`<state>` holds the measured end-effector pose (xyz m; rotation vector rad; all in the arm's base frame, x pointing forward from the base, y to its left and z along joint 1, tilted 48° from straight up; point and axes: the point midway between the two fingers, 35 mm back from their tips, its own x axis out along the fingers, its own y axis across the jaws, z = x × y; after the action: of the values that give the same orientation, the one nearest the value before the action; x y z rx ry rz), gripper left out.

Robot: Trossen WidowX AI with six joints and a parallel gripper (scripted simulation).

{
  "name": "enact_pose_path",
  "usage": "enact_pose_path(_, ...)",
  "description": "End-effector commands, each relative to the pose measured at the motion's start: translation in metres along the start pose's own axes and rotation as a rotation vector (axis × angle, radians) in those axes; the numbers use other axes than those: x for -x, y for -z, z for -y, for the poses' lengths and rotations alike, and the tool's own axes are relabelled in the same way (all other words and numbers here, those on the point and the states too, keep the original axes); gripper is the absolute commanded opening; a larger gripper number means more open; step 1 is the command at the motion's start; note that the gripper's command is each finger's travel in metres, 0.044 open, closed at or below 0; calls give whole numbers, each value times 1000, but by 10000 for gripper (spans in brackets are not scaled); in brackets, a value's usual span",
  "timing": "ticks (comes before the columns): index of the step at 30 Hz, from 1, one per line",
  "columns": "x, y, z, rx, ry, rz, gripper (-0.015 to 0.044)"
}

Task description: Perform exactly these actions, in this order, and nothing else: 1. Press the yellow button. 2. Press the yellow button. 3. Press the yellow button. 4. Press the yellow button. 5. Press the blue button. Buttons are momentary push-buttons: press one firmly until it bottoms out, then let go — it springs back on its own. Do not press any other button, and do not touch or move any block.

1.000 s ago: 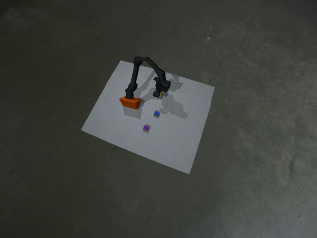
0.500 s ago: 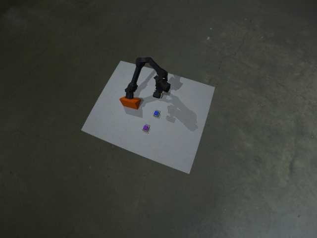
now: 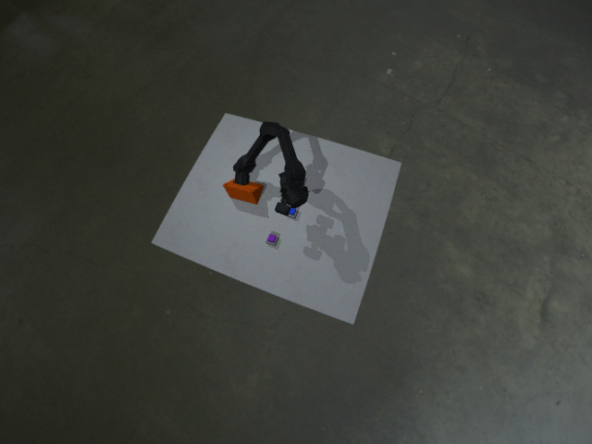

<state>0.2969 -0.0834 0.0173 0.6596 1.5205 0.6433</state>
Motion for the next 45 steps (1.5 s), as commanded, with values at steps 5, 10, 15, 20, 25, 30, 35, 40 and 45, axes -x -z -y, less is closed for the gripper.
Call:
enact_pose_path(5, -59, -2, 3, 17, 6, 0, 20)
enact_pose_path(10, -61, -2, 3, 17, 6, 0, 20)
enact_pose_path(15, -68, -2, 3, 17, 6, 1, 20)
enact_pose_path(20, -77, -2, 3, 17, 6, 1, 20)
enact_pose_path(25, -85, -2, 3, 17, 5, 1, 20)
enact_pose_path(30, -92, -2, 3, 17, 4, 1, 20)
enact_pose_path(35, -93, -2, 3, 17, 4, 1, 20)
enact_pose_path(40, -93, -2, 3, 17, 4, 1, 20)
enact_pose_path(45, -93, -2, 3, 17, 4, 1, 20)
